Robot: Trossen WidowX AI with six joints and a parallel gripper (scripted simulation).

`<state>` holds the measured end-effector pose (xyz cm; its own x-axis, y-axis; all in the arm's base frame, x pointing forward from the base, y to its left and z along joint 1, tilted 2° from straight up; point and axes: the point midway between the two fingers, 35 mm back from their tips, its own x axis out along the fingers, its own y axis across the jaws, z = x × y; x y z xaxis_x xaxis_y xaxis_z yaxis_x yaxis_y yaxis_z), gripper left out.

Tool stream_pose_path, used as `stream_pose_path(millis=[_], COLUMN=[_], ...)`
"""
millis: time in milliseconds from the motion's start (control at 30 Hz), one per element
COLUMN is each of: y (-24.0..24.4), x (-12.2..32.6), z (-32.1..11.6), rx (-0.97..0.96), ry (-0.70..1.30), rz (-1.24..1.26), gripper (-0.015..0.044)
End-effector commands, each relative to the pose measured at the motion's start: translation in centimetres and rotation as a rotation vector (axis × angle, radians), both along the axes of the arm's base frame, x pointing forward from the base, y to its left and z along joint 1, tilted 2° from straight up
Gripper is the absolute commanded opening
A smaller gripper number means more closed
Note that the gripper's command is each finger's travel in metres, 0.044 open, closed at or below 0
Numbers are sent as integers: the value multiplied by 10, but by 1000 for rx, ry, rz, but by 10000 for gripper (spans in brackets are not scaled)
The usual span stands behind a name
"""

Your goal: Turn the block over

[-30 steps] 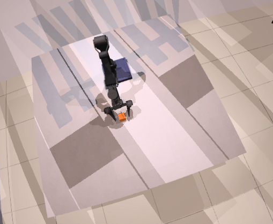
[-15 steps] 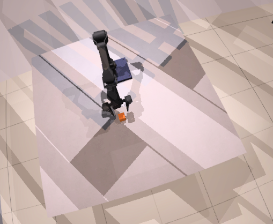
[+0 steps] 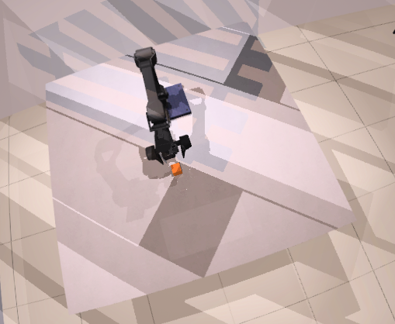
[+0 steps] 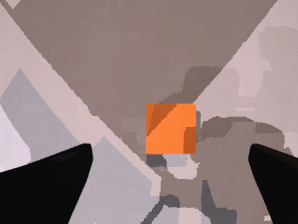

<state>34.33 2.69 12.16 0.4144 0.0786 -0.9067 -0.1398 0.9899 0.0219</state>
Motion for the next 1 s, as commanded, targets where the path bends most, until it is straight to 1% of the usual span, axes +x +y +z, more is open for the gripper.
stream_pose_path(millis=[0,267,433,567,733,833,967], y=[1,2,2,3,3,4,4], x=[11,22,23,25,25,26,26], z=[9,18,16,-15,-18,-31,-33], rx=[-24,-61,-62,-62,-62,-62,-62], ry=[112,346,351,351,351,351,351], rz=[6,12,12,12,12,12,12], gripper=[440,440,440,440,440,440,440])
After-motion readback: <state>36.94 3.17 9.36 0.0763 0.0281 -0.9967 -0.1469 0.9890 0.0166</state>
